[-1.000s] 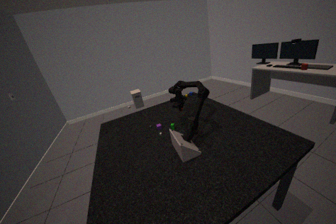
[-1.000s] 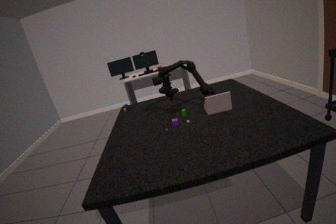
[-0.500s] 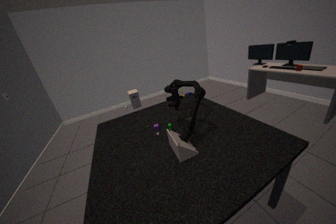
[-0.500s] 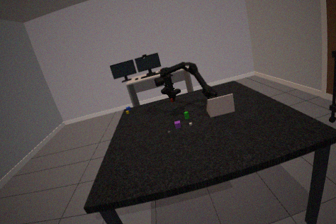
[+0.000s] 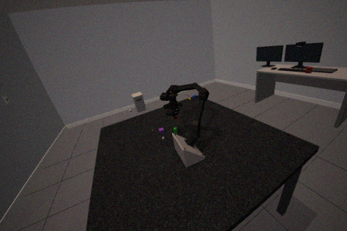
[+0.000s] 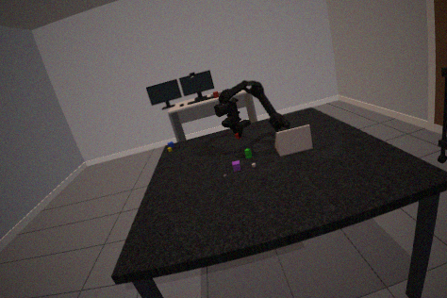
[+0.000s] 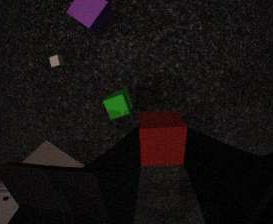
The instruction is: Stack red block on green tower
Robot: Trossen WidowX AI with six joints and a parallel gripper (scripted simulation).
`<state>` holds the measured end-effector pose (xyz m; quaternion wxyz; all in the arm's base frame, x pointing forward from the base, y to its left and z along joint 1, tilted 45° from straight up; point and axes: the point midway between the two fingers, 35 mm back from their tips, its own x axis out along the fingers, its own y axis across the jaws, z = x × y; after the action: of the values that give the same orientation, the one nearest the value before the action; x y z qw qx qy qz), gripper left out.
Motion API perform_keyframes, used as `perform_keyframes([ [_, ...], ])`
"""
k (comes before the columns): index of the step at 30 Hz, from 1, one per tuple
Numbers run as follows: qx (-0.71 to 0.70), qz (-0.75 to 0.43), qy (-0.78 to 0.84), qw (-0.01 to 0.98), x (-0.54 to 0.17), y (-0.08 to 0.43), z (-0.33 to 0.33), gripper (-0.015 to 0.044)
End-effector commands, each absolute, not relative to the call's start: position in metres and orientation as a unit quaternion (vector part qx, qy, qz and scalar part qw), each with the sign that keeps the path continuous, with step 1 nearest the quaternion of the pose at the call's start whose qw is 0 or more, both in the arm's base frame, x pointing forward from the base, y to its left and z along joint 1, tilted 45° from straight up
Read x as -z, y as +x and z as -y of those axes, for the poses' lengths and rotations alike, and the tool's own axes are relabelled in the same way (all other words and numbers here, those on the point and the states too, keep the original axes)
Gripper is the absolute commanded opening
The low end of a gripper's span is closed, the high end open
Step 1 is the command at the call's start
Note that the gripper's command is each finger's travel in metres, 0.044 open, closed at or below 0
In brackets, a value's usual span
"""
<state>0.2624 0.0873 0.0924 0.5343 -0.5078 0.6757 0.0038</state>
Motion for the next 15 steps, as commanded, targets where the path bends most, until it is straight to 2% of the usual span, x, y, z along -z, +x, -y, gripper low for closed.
perform_keyframes([
  [1, 0.000, -0.678, -0.508, 0.531, -0.073, 0.238, -0.100, 0.0000],
  [15, 0.002, -0.678, -0.509, 0.531, -0.049, 0.233, -0.085, 0.0000],
])
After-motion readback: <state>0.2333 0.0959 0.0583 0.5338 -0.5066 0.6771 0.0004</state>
